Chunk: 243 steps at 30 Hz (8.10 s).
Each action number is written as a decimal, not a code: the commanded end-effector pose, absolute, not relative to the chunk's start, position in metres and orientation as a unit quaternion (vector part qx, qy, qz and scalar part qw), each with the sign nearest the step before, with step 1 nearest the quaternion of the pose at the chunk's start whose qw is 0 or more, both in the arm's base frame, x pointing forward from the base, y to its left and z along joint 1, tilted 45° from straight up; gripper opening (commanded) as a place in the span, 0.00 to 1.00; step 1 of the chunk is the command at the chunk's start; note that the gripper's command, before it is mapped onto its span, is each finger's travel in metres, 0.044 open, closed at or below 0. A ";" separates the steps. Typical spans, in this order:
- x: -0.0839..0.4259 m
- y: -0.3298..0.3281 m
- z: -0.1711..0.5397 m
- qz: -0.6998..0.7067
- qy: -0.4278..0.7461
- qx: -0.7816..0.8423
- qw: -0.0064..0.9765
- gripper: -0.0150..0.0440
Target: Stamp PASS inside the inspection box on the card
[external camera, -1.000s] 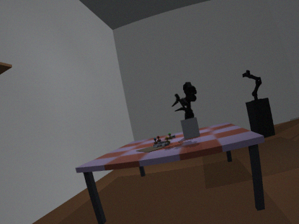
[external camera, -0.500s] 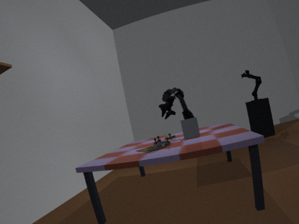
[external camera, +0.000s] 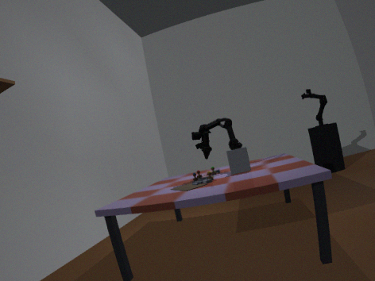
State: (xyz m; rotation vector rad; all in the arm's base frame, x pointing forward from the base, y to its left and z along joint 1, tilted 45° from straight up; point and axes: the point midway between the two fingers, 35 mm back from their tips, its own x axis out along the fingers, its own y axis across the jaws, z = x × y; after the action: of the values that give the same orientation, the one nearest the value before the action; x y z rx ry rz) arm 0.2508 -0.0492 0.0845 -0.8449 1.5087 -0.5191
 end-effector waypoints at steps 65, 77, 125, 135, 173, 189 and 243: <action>0.210 -0.193 0.063 -0.338 0.670 -0.210 0.626 0.50; 0.210 -0.193 0.063 -0.338 0.670 -0.210 0.626 0.26; 0.215 -0.177 0.077 -0.338 0.671 -0.209 0.626 0.25; 0.216 -0.173 0.081 -0.338 0.671 -0.209 0.626 0.25; 0.219 -0.160 0.093 -0.339 0.671 -0.210 0.625 0.25; 0.219 -0.155 0.099 -0.339 0.671 -0.211 0.625 0.25; 0.278 -0.070 0.032 -0.328 0.673 -0.204 0.631 0.25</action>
State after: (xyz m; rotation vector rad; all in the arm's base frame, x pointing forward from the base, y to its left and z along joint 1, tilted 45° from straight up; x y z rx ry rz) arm 0.2715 -0.0820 0.0426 -0.4719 1.5460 -0.7536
